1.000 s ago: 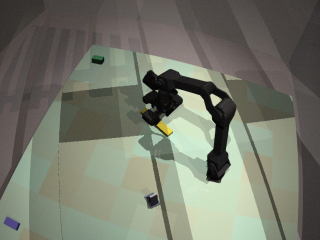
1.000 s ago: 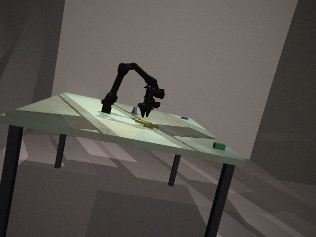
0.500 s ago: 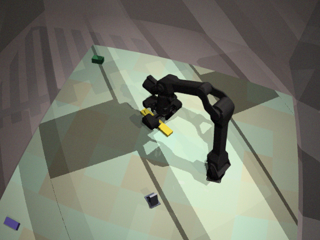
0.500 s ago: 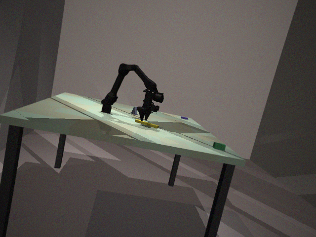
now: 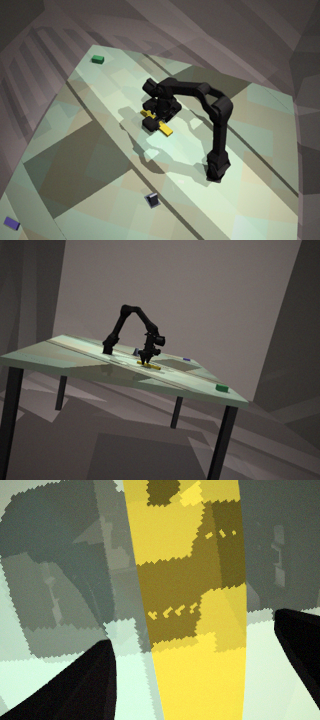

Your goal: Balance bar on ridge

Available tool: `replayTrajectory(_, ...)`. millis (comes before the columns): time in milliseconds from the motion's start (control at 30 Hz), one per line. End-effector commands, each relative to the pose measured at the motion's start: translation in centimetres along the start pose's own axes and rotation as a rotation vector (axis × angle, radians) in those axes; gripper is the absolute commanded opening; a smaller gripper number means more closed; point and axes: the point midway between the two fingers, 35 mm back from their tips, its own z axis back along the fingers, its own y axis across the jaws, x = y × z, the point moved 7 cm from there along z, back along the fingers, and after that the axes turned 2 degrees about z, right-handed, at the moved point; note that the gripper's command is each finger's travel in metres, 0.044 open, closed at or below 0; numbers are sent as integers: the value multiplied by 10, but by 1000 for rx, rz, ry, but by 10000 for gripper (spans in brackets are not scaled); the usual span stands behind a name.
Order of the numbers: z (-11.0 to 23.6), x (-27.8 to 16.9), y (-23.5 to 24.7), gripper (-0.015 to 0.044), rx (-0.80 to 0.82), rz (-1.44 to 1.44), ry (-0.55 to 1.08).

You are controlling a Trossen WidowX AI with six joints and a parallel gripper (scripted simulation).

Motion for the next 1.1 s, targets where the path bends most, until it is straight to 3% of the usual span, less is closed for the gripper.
replayTrajectory(0,-1,0,0,315,5,-5,-2)
replayTrajectory(133,-1,0,0,315,5,-5,-2)
replayTrajectory(333,0,0,0,157,0,0,0)
replayTrajectory(633,0,0,0,98,0,0,0)
replayTrajectory(767,6,1,0,0,0,0,0)
replayTrajectory(1067,28,5,0,0,1,-1,-1)
